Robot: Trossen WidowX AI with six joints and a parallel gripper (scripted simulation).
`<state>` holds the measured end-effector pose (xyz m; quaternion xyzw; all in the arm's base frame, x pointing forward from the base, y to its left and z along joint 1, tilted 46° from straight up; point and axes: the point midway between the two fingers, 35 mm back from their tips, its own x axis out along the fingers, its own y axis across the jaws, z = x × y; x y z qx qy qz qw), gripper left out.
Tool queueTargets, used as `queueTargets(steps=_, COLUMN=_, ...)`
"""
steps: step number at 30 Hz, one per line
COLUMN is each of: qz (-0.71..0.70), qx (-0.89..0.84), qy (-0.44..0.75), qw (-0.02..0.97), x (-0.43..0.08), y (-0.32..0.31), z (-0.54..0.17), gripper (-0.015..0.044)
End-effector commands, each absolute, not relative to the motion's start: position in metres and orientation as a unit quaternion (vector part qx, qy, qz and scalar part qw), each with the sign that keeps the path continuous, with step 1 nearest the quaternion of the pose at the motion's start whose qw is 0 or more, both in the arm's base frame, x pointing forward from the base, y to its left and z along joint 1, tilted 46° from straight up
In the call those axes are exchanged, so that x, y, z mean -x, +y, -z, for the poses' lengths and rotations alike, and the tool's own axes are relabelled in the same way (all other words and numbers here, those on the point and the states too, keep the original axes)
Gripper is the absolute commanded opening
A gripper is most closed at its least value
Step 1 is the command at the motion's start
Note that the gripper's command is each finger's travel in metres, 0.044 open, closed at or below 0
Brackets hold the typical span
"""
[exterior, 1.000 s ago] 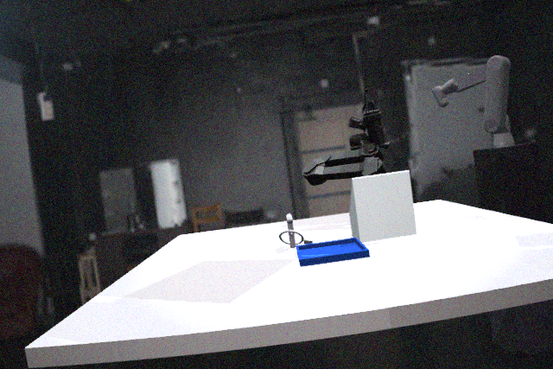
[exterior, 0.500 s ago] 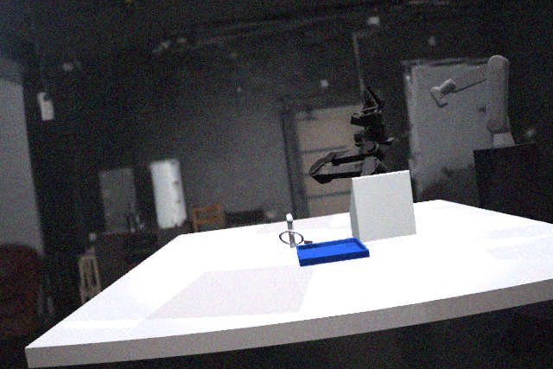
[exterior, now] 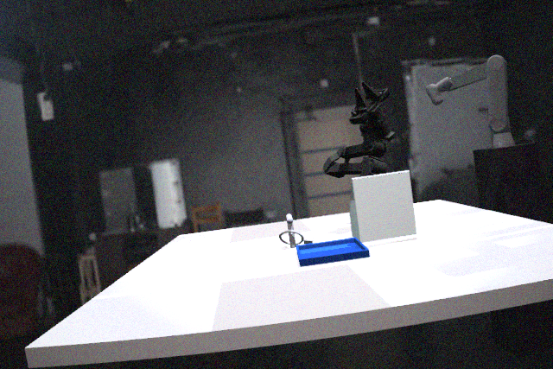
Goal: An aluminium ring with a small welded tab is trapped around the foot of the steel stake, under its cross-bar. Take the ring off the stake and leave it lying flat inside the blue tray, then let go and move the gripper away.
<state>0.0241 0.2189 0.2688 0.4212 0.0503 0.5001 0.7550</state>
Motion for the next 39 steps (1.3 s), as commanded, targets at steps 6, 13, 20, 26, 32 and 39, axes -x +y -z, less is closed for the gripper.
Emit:
queueTargets(steps=6, qz=-0.439, qx=-0.338, qy=0.02, qw=0.832, x=-0.057, y=0.231, z=-0.246, gripper=0.02)
queueTargets(steps=13, qz=-0.376, qx=-0.265, qy=0.007, qw=0.888, x=-0.091, y=0.234, z=-0.224, gripper=0.02)
queueTargets(steps=20, qz=-0.309, qx=-0.177, qy=0.003, qw=0.934, x=-0.126, y=0.231, z=-0.199, gripper=0.02)
queueTargets(steps=26, qz=-0.248, qx=-0.101, qy=0.012, qw=0.963, x=-0.158, y=0.221, z=-0.176, gripper=0.02)
queueTargets(steps=32, qz=-0.183, qx=-0.027, qy=0.031, qw=0.982, x=-0.188, y=0.203, z=-0.152, gripper=0.02)
queueTargets(steps=39, qz=-0.106, qx=0.056, qy=0.068, qw=0.99, x=-0.22, y=0.174, z=-0.123, gripper=0.02)
